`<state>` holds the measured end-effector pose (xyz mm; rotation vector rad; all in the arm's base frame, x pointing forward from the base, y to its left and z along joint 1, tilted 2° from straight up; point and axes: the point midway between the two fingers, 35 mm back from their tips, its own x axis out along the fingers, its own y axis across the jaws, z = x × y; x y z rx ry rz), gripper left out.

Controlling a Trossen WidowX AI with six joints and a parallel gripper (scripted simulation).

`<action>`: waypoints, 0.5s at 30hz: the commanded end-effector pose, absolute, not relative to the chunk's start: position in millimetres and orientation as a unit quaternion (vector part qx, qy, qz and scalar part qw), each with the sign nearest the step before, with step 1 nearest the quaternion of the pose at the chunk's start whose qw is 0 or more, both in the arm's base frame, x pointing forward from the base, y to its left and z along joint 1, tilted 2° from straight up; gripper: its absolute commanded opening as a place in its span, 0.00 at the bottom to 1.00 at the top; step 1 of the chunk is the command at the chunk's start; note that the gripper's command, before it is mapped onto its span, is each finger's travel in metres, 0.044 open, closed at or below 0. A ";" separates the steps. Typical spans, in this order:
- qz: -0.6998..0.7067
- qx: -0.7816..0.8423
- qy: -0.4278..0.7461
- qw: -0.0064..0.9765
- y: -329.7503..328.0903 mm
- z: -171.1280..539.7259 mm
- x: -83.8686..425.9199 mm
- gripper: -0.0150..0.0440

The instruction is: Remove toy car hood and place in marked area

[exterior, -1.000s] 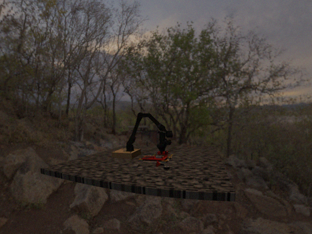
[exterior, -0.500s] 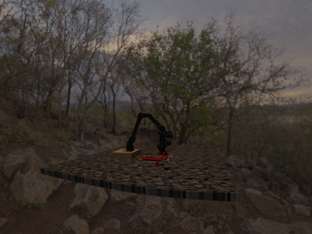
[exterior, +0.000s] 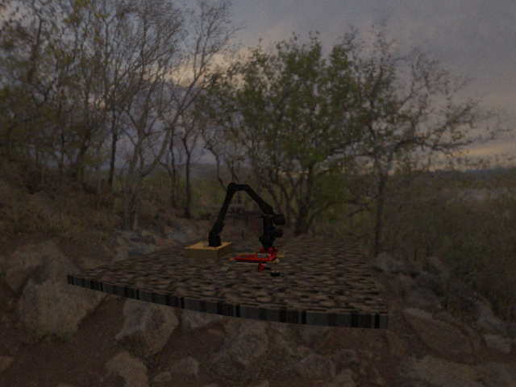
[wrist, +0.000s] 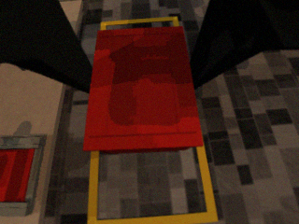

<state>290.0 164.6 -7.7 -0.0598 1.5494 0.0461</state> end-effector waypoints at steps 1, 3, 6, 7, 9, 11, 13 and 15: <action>0.021 -0.027 0.699 0.714 164.6 -7.2 290.1 0.83; 0.021 -0.027 0.699 0.714 164.6 -7.2 290.1 0.92; 0.021 -0.027 0.699 0.714 165.1 -0.3 290.7 1.00; 0.021 -0.027 0.699 0.714 165.5 6.0 291.1 1.00; 0.021 -0.027 0.699 0.714 166.2 25.0 291.5 1.00; 0.020 -0.027 0.699 0.714 166.2 46.5 290.7 1.00; 0.020 -0.027 0.699 0.714 165.7 62.4 289.2 1.00; 0.020 -0.027 0.700 0.714 165.6 64.5 289.0 1.00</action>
